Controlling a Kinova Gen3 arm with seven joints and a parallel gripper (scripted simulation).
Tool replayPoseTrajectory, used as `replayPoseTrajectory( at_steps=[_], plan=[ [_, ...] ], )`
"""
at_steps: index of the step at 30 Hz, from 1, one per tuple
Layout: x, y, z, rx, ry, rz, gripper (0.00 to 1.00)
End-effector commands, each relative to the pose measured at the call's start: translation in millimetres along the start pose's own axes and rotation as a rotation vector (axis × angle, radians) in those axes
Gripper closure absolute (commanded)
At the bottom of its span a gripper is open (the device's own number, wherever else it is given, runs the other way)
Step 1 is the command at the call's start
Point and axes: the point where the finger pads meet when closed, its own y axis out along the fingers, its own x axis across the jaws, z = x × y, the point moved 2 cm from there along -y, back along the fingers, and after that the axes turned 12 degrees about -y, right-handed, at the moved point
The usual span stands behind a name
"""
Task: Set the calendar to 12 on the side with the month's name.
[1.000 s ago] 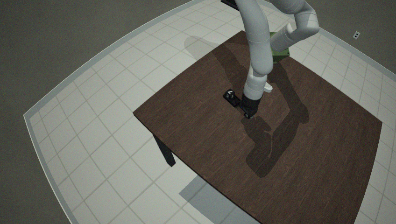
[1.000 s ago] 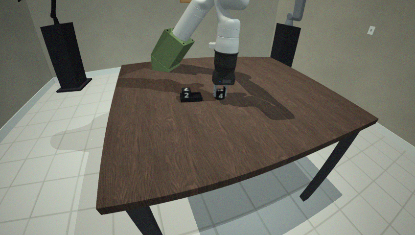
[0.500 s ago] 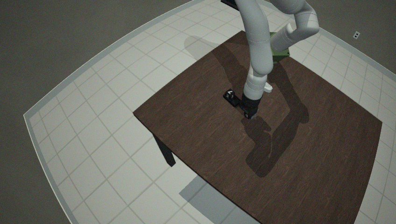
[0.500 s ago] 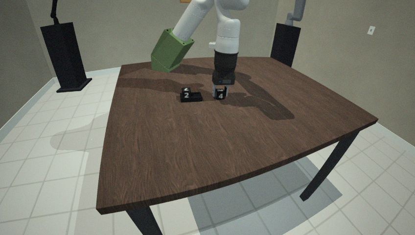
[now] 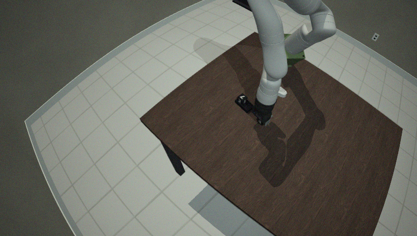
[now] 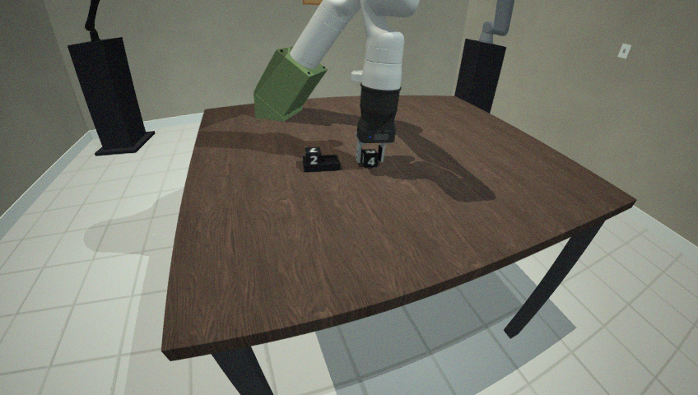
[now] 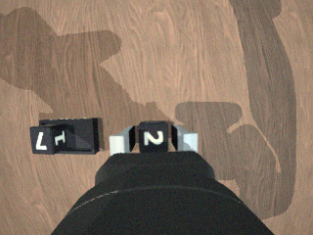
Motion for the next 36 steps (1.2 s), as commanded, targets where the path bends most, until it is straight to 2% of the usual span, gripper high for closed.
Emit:
replayPoseTrajectory(
  at_steps=[1,12,36],
  plan=[
    [0,-0.4,0,-0.001,0.000,0.001,0.10],
    [0,-7.8,0,-0.001,0.000,0.001,0.10],
    [0,-58.7,0,0.000,0.000,0.001,0.10]
  ],
)
